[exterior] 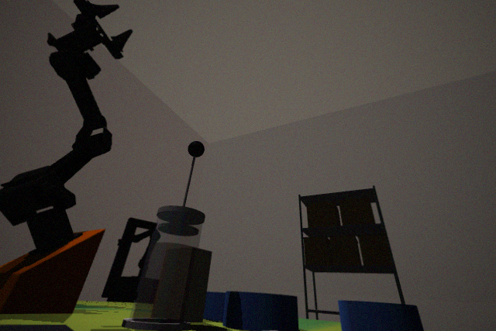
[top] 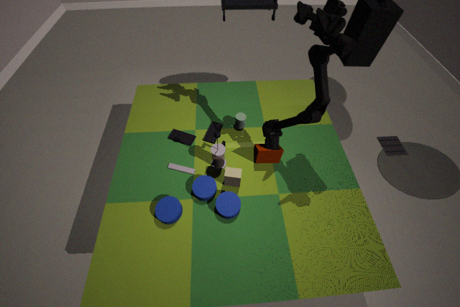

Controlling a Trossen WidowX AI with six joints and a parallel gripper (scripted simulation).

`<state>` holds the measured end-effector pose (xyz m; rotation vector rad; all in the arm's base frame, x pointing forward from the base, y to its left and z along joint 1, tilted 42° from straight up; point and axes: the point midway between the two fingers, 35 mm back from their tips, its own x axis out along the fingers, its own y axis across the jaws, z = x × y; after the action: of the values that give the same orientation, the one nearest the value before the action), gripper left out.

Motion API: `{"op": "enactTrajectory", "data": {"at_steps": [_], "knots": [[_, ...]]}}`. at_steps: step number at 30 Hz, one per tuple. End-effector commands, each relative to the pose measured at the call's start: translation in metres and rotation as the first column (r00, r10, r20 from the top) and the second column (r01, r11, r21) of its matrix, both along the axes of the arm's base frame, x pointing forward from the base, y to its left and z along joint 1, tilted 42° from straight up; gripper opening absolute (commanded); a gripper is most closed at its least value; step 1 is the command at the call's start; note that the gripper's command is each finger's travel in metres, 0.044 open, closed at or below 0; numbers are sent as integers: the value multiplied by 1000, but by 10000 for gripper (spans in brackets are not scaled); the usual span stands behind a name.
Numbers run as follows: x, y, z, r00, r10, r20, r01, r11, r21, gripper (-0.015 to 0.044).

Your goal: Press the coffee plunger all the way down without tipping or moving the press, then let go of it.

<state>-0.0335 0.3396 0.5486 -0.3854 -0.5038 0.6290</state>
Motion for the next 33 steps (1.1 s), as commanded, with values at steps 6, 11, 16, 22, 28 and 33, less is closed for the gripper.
{"op": "enactTrajectory", "data": {"at_steps": [6,11,16,22,28,33], "knots": [[-6,-26,20,998,64,6,-64,994,83,440],[-2,-59,36,991,131,-42,-119,971,208,440],[-7,-107,68,971,238,15,-227,902,368,440],[10,-156,82,956,293,13,-258,817,516,440],[39,-219,100,934,355,46,-287,665,690,440],[93,-276,101,924,382,29,-233,498,835,440]]}}
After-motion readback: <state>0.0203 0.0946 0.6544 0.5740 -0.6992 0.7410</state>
